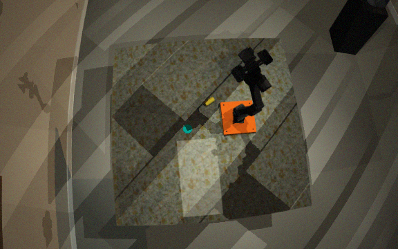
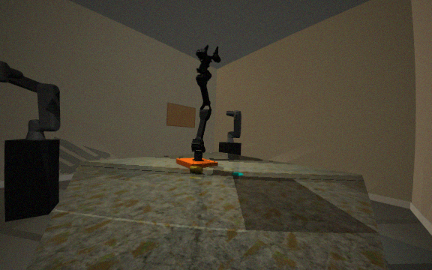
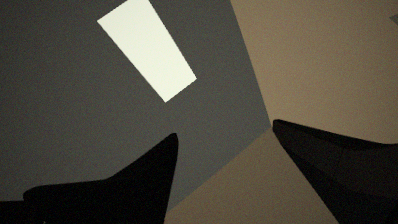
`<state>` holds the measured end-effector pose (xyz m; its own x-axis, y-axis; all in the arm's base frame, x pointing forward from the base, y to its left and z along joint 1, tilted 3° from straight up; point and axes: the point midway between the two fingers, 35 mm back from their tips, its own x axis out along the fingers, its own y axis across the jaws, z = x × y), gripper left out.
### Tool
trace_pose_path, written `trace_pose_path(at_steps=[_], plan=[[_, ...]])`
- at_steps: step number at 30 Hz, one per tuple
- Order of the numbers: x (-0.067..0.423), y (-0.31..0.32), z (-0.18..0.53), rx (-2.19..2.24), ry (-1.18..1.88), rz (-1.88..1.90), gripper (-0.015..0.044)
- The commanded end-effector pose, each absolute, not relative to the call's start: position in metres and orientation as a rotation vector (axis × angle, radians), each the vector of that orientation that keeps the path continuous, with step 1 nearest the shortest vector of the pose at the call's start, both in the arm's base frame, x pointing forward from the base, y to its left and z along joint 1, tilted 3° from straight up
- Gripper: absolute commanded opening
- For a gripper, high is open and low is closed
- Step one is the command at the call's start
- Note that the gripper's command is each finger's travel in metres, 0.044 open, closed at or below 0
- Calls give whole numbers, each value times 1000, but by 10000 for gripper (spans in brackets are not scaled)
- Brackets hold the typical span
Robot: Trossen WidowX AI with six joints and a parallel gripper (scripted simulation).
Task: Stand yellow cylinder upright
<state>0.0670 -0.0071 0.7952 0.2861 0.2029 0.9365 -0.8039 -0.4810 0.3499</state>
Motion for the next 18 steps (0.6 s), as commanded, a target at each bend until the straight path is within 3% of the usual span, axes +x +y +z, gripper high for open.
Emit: trace_pose_path(at_steps=[1, 4, 18], plan=[[68, -9, 795, 1627, -569, 1355, 374], [85, -34, 790, 1620, -671, 1240, 309], [189, -156, 718, 1486, -905, 450, 309]])
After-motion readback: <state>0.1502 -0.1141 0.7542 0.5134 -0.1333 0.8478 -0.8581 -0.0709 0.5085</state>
